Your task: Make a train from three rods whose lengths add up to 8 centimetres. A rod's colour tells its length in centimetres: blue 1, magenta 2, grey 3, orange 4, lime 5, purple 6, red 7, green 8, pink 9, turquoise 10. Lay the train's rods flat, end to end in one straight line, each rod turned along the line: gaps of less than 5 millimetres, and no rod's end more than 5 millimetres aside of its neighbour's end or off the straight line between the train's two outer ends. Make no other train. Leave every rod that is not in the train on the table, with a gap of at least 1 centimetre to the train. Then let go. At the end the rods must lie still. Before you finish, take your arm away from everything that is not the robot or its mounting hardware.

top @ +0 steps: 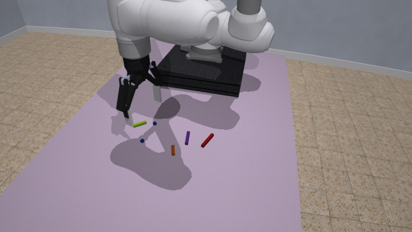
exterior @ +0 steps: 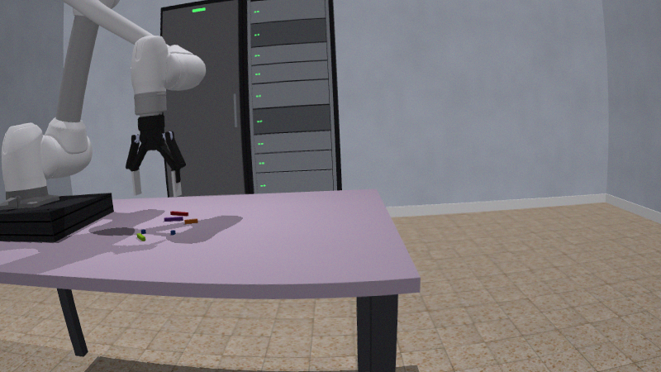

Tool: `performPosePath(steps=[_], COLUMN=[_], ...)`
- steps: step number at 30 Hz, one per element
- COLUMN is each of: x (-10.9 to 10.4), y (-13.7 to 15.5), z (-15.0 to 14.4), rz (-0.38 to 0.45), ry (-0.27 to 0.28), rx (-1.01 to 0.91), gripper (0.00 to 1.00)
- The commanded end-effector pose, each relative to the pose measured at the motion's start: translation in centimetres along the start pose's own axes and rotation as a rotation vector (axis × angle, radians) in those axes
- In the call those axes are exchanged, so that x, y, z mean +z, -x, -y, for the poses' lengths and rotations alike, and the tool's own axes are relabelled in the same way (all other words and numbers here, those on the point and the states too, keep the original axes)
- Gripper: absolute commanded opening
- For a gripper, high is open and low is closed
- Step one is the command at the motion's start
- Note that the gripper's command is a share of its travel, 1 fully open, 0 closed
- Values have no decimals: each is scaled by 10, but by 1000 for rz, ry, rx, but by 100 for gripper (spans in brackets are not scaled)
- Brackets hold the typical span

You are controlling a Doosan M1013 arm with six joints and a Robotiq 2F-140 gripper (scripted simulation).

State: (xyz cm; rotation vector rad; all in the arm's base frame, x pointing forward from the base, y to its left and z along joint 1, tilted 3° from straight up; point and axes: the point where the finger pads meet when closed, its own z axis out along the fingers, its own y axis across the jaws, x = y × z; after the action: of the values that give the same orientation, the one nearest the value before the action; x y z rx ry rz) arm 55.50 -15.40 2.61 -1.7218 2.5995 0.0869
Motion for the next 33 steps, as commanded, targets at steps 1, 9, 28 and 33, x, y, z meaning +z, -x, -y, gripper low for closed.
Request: performPosePath(steps=[1,9,28,33], x=[9,12,12,12], y=[-4,-5,-5,-5], z=[-41,-55,-55,-55], rz=[-4,-4,-4,-4], ry=[-4,-4,-4,-4], rx=[128,172,172,172], gripper=[100,15,15,15])
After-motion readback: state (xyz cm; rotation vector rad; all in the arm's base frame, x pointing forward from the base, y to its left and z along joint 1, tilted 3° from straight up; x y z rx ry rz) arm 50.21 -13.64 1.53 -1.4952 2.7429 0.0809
